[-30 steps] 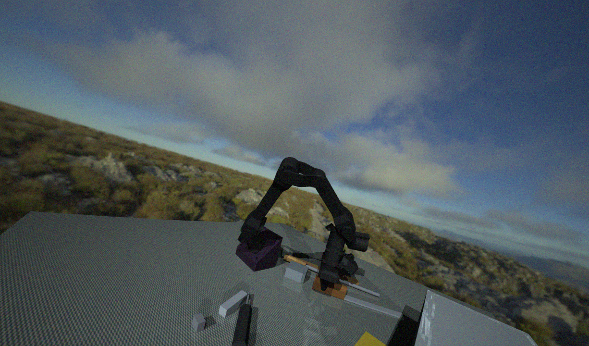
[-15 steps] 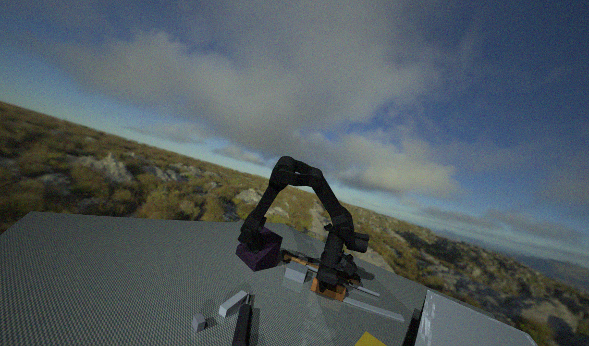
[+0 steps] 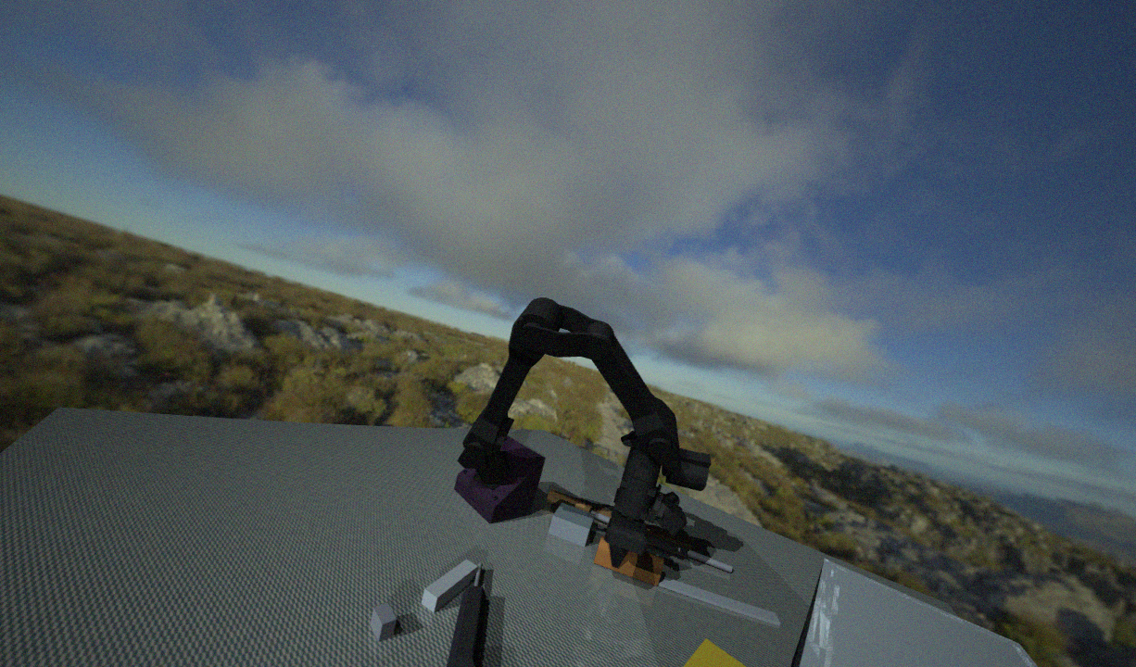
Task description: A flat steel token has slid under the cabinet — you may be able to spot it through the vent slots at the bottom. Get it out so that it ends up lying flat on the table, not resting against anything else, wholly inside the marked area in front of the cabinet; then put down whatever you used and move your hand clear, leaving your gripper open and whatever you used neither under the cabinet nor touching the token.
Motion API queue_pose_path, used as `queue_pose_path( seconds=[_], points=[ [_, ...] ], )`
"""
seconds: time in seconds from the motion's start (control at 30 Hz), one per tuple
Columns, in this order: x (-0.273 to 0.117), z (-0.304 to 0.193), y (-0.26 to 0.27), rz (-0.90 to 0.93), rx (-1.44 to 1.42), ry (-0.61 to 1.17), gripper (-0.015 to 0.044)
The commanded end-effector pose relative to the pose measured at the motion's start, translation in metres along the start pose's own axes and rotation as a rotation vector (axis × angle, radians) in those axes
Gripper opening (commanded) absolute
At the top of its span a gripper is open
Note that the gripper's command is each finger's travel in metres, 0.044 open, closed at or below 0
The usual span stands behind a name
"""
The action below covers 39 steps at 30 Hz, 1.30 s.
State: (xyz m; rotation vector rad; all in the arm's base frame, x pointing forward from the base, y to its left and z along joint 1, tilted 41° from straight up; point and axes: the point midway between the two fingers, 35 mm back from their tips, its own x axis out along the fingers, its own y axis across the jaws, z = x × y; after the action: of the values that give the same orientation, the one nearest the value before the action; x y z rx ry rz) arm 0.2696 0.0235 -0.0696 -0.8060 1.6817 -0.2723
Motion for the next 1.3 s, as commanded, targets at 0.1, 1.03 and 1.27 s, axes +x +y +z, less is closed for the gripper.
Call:
queue_pose_path(
  seconds=[0.1, 1.03, 1.27],
  points=[
    [0.000, -0.004, -0.011, -0.005, 0.004, -0.001, 0.0000],
    [0.000, -0.016, -0.039, -0.007, 0.003, 0.000, 0.0000],
    [0.000, -0.019, -0.047, -0.007, 0.003, 0.000, 0.0000]
  ],
)
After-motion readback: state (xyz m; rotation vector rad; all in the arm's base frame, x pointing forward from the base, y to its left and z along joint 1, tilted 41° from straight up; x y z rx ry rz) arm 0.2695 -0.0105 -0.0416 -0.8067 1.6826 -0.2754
